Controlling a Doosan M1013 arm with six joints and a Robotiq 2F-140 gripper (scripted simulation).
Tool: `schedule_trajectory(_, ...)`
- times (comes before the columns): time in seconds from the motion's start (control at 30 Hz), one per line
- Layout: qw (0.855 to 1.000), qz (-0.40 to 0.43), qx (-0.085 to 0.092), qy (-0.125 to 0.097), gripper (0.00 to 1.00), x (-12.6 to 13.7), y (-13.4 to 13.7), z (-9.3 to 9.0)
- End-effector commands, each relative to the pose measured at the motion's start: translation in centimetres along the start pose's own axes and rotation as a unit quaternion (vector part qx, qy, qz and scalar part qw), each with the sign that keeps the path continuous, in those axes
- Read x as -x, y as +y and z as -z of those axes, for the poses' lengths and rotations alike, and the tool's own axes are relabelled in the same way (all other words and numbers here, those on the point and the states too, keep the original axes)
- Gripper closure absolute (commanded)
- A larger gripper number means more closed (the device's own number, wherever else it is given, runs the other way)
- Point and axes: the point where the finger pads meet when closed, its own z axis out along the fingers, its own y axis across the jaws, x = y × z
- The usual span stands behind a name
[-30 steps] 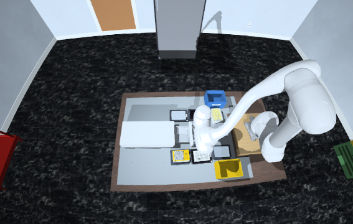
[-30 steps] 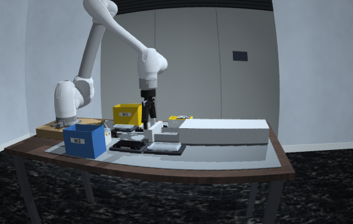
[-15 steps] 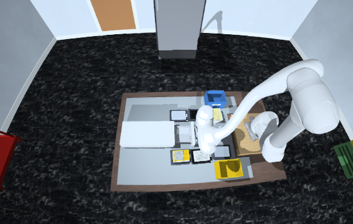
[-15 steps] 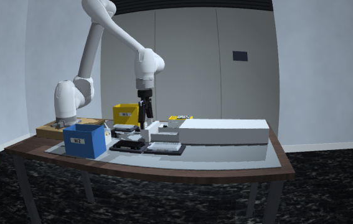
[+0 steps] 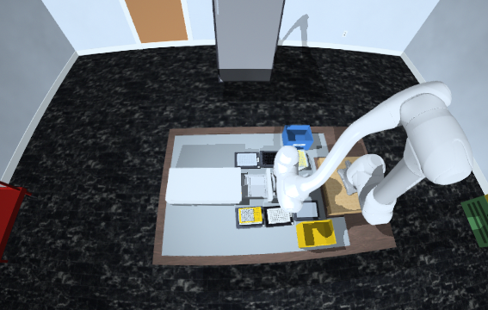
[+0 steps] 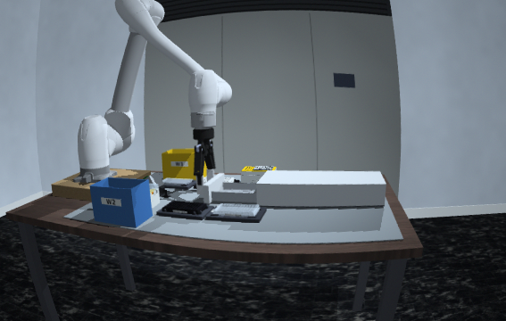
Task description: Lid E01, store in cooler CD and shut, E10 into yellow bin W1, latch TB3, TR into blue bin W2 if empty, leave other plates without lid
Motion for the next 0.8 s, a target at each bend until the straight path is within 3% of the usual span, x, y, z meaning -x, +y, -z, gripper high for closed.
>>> schedule_trajectory(0.0, 1.000, 0.000, 0.000, 0.000, 1.00, 0.37, 0.00, 0.00)
schedule_trajectory(0.77, 1.000, 0.000, 0.000, 0.000, 1.00, 0.87, 0.00, 0.00)
